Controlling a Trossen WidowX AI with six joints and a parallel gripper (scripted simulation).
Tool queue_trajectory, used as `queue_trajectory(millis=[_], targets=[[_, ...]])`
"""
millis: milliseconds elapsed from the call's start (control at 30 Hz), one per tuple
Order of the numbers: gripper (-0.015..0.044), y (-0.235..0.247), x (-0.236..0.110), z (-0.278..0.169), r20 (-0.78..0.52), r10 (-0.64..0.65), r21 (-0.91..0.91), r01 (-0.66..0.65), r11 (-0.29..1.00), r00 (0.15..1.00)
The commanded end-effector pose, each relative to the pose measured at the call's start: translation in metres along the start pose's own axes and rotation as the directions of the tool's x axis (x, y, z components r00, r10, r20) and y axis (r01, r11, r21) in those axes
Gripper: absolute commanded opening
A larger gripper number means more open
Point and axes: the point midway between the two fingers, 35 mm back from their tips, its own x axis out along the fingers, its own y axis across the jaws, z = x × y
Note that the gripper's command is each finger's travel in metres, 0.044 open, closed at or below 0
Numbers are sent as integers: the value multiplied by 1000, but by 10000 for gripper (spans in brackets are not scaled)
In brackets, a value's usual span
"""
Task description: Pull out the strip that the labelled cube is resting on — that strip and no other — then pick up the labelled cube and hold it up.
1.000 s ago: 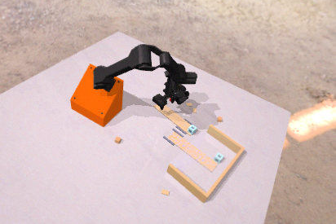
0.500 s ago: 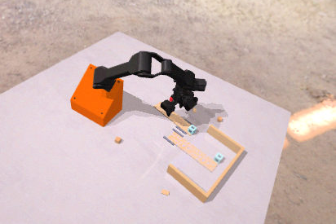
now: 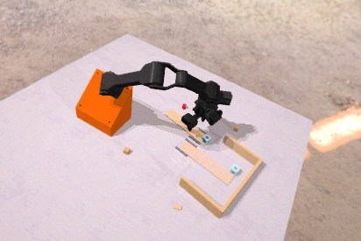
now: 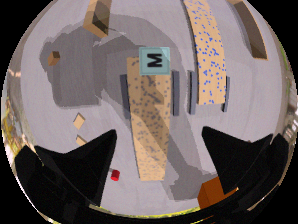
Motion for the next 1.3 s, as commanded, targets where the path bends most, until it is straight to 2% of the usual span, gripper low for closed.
queue_trajectory(millis=[0,533,767,1267], targets=[[440,1,-3,15,6,0,-3,0,1000,1000],[440,4,-12,68,8,0,-1,0,1000,1000],[256,4,-3,69,8,0,-1,0,1000,1000],[250,4,22,69,8,-1,-1,1,1000,1000]])
